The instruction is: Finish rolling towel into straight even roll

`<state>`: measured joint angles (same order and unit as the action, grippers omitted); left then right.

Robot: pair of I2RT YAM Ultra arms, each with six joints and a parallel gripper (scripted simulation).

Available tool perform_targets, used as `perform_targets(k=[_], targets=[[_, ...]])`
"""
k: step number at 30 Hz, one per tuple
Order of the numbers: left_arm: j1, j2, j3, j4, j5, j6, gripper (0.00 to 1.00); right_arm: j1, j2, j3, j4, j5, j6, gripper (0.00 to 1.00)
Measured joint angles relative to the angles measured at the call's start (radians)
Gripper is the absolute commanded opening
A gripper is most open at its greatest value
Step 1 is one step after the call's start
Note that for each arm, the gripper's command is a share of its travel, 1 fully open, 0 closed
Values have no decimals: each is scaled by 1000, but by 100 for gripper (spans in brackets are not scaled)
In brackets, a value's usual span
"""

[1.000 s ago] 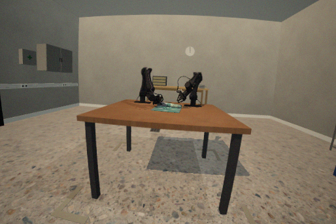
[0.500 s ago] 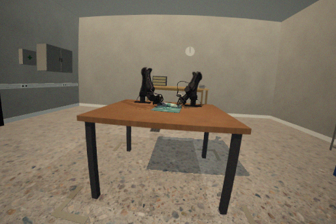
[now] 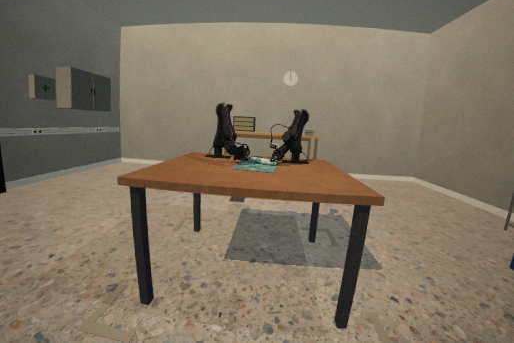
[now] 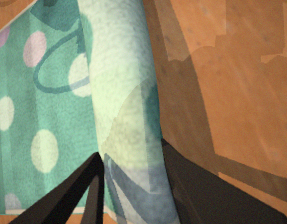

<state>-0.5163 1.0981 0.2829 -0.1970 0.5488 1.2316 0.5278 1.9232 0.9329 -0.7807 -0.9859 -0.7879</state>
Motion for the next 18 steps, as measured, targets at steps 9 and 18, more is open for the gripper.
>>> perform_targets(k=[9, 18], targets=[[0, 0, 0, 1, 0, 0, 22, 0, 0, 0, 0, 0, 0, 17], [0, 0, 0, 5, 0, 0, 20, 0, 1, 0, 0, 3, 0, 30]])
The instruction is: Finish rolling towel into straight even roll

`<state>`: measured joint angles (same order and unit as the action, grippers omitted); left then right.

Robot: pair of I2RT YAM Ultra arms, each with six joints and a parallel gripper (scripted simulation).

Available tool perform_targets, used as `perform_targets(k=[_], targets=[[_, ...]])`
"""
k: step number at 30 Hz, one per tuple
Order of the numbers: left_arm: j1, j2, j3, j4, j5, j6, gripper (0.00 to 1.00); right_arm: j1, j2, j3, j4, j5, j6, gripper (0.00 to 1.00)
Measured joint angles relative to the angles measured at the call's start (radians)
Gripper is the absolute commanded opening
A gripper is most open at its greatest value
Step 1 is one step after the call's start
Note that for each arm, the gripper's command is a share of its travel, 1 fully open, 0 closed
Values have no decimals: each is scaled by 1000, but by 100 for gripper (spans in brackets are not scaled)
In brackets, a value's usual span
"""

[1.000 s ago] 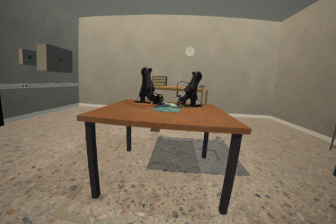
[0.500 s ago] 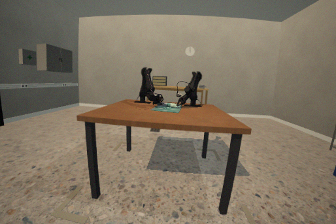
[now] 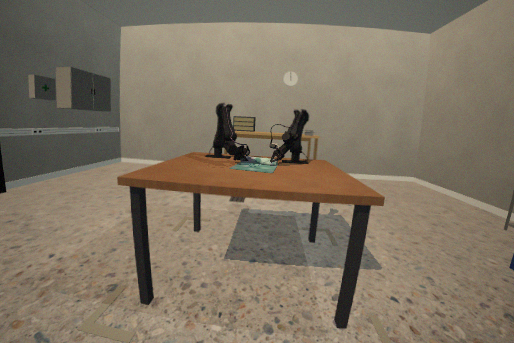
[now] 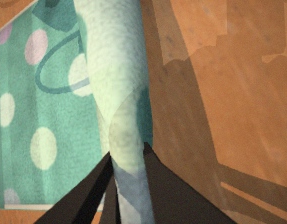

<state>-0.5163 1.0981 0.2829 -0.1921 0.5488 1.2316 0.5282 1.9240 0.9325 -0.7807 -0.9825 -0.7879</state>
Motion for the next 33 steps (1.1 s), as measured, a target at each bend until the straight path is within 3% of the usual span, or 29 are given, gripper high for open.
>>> perform_targets(k=[12, 23, 33], targets=[[0, 0, 0, 2, 0, 0, 20, 0, -1, 6, -73, -47, -1, 85], [0, 26, 4, 1, 9, 0, 20, -40, -3, 41, -142, -13, -55, 85], [19, 147, 125, -117, 45, -3, 20, -180, -2, 159, -340, 68, -220, 85]])
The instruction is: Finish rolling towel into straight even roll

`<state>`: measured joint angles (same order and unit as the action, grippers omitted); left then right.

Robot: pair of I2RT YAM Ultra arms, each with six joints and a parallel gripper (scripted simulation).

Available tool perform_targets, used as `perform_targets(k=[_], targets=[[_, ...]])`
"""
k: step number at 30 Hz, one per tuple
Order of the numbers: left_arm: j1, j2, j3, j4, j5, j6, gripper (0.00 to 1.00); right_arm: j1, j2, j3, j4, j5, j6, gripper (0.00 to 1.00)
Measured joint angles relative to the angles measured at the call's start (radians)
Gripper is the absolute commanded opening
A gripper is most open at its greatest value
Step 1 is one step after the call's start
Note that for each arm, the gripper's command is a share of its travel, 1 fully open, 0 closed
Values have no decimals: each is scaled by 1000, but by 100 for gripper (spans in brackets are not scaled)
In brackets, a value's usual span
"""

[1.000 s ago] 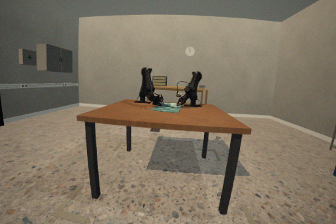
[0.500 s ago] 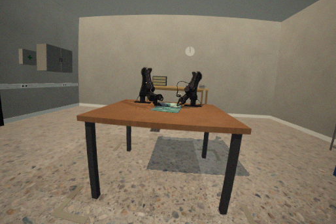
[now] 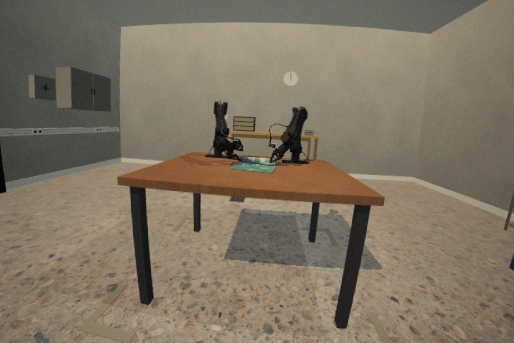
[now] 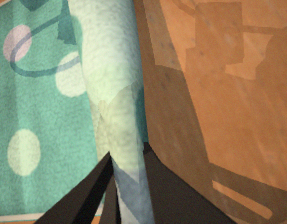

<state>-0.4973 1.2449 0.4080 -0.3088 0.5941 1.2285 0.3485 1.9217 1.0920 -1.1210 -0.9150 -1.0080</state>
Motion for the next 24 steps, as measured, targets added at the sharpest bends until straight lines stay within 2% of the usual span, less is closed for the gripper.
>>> perform_targets(k=[4, 9, 17, 24], targets=[[14, 67, 66, -77, 21, 0, 20, -8, -1, 23, -58, 13, -44, 86], [34, 180, 177, -204, 55, 3, 20, -5, -27, 12, -43, 35, -38, 88], [61, 355, 344, -411, 104, 25, 20, 90, -280, -134, 141, 100, 77, 91], [79, 512, 489, -595, 140, 56, 20, 242, -547, -328, 395, 252, 238, 93]])
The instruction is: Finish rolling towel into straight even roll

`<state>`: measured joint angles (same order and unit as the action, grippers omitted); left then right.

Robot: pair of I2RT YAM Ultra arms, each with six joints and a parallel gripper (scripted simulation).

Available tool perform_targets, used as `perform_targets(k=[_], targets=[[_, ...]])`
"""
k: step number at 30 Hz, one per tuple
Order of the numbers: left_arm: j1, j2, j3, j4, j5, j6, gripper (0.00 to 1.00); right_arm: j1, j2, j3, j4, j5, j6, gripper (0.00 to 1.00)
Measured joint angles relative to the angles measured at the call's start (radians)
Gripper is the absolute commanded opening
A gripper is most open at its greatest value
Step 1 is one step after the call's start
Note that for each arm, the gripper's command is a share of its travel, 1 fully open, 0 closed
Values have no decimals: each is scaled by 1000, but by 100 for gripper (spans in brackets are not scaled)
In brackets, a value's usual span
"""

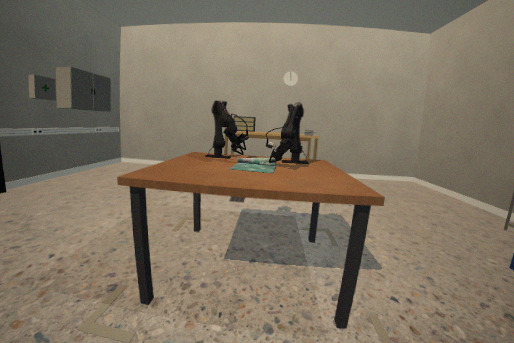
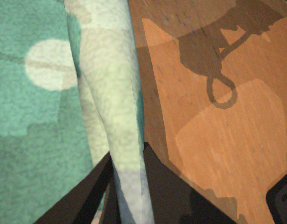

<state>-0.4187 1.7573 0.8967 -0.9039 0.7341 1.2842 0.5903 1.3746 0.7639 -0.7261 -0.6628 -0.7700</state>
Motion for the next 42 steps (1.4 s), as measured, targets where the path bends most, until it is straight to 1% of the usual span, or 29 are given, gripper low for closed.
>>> perform_targets(k=[4, 8, 9, 15, 19, 23, 33, 38, 42], targets=[[8, 89, 78, -106, 22, 18, 20, 126, -147, -96, 135, 130, 89, 95], [12, 166, 137, -202, 39, 37, 20, 254, -249, -178, 247, 280, 158, 96], [13, 177, 143, -217, 42, 40, 20, 272, -261, -189, 262, 305, 169, 96], [13, 242, 184, -320, 45, 63, 20, 421, -320, -267, 380, 527, 243, 98], [13, 267, 199, -360, 45, 72, 20, 457, -321, -284, 417, 616, 269, 98], [13, 277, 200, -373, 45, 77, 20, 452, -321, -285, 442, 642, 263, 98], [18, 292, 200, -377, 55, 80, 20, 400, -322, -288, 472, 617, 203, 98], [18, 293, 200, -377, 56, 80, 20, 400, -315, -345, 542, 613, 198, 98], [18, 293, 200, -377, 56, 80, 20, 400, -269, -405, 611, 613, 198, 98]])
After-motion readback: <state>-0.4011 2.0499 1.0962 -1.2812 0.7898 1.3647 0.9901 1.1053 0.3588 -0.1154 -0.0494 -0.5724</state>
